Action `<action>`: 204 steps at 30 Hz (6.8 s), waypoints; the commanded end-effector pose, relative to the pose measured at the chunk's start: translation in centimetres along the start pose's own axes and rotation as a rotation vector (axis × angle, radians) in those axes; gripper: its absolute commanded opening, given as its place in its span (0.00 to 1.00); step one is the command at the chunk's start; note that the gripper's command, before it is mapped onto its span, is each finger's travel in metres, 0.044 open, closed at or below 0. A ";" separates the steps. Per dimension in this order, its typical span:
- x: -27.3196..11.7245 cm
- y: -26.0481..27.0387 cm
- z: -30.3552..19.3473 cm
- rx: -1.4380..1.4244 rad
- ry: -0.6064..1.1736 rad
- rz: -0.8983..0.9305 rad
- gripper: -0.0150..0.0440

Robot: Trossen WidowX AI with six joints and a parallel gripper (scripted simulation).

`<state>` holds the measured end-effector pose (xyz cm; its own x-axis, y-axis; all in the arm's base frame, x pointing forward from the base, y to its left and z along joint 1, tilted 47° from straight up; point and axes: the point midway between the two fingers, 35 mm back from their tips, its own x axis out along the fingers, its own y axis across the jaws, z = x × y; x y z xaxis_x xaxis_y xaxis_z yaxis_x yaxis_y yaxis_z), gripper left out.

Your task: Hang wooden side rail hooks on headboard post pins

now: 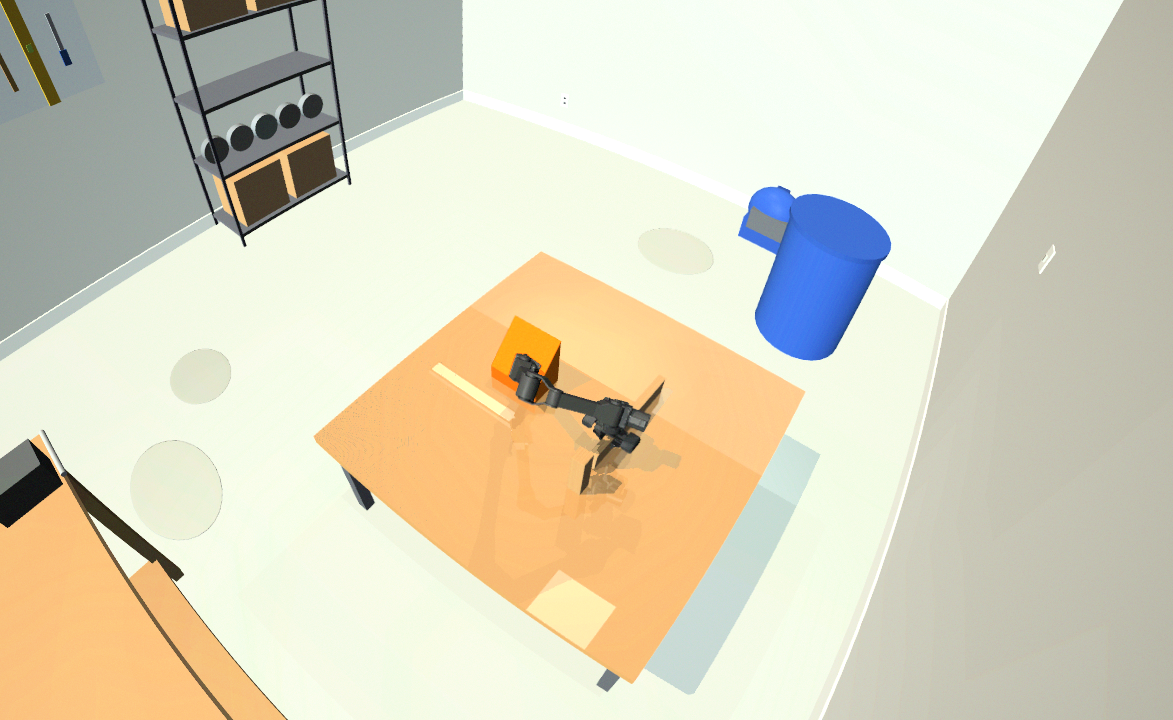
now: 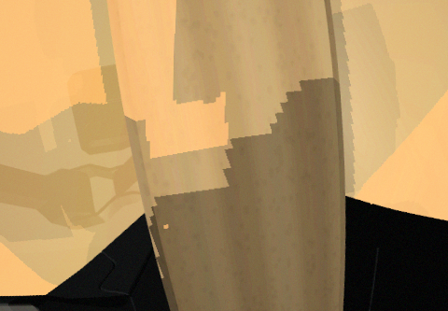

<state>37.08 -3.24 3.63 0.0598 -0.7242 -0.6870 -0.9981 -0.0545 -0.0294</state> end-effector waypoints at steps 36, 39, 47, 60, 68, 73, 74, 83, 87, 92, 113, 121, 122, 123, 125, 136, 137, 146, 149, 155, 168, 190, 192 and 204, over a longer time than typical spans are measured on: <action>-0.3 -0.2 -0.4 0.004 -0.002 -0.012 0.25; -0.3 -0.2 -0.4 0.004 -0.002 -0.012 0.25; -0.3 -0.1 -0.5 0.004 -0.002 -0.012 0.25; -0.5 -0.3 -0.7 0.004 -0.002 -0.012 0.25; -0.4 -0.3 -0.8 0.004 -0.002 -0.012 0.25; -0.4 -0.2 -0.8 0.004 -0.002 -0.012 0.25; -0.4 -0.2 -0.8 0.004 -0.002 -0.012 0.25; -0.4 -0.2 -0.9 0.004 -0.001 -0.012 0.25; -0.3 -0.2 -1.0 0.004 -0.001 -0.012 0.25; -0.3 -0.3 -1.0 0.004 -0.001 -0.012 0.25; -0.4 -0.1 -1.3 0.004 -0.001 -0.012 0.25; -0.3 -0.2 -1.4 0.004 -0.001 -0.012 0.25; -0.3 -0.2 -1.4 0.004 -0.001 -0.012 0.25; -0.3 -0.2 -1.4 0.004 -0.001 -0.012 0.25; -0.3 -0.2 -1.4 0.004 -0.001 -0.012 0.25; -0.3 -0.2 -1.5 0.004 -0.001 -0.012 0.25; -0.3 -0.2 -1.5 0.004 -0.001 -0.012 0.25; -0.4 -0.2 -1.6 0.004 -0.001 -0.012 0.25; -0.4 -0.2 -1.7 0.004 -0.001 -0.012 0.25; -0.4 -0.2 -1.7 0.004 -0.001 -0.012 0.25; -0.4 -0.2 -1.9 0.004 -0.001 -0.012 0.25; -0.3 -0.2 -2.1 0.004 -0.001 -0.012 0.25; -0.3 -0.2 -2.1 0.004 -0.001 -0.012 0.25; -0.4 -0.2 -2.3 0.004 -0.001 -0.012 0.25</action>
<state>37.18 -4.76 5.23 0.0614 -0.7226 -0.6885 -0.9981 -0.0506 -0.0358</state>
